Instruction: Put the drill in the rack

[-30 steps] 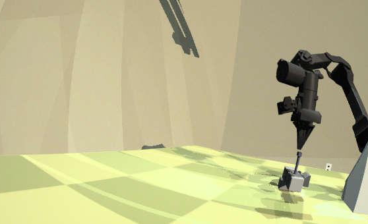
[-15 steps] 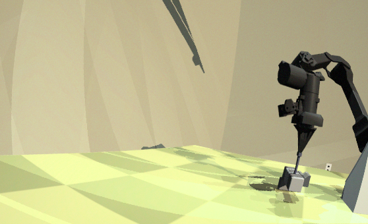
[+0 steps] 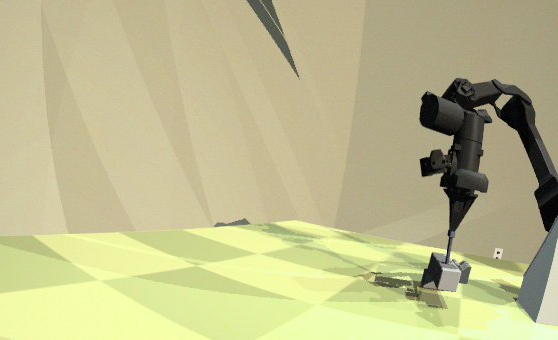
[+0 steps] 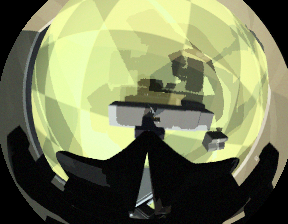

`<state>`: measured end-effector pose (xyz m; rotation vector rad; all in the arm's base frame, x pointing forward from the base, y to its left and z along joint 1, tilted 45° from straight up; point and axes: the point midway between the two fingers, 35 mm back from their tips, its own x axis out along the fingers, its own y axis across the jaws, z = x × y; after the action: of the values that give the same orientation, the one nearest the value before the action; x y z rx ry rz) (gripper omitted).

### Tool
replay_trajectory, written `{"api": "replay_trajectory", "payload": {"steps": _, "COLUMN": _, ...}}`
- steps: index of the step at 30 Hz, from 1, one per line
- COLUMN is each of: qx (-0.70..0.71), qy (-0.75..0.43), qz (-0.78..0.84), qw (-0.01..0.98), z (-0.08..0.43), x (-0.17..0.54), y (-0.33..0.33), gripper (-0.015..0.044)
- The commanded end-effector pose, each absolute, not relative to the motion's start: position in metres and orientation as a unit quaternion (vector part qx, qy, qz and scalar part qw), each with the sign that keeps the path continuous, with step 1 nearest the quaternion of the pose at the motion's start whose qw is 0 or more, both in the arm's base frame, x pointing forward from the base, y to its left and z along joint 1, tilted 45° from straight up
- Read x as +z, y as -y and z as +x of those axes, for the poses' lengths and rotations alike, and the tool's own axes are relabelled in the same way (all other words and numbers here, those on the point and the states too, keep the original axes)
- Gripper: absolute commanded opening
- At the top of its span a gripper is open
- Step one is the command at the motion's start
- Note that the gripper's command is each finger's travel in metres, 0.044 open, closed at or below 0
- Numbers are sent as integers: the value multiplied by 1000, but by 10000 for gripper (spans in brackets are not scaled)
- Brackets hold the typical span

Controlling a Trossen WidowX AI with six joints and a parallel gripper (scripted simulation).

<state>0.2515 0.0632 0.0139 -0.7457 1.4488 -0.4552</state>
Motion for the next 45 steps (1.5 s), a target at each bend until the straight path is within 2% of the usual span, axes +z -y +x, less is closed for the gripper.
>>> {"api": "replay_trajectory", "payload": {"steps": 1, "qx": -206, "qy": -645, "qz": -330, "qw": 657, "z": 251, "x": 10, "y": -57, "gripper": 0}}
{"api": "replay_trajectory", "payload": {"steps": 45, "qx": -206, "qy": -645, "qz": -330, "qw": 657, "z": 247, "x": 1, "y": -43, "gripper": 0}}
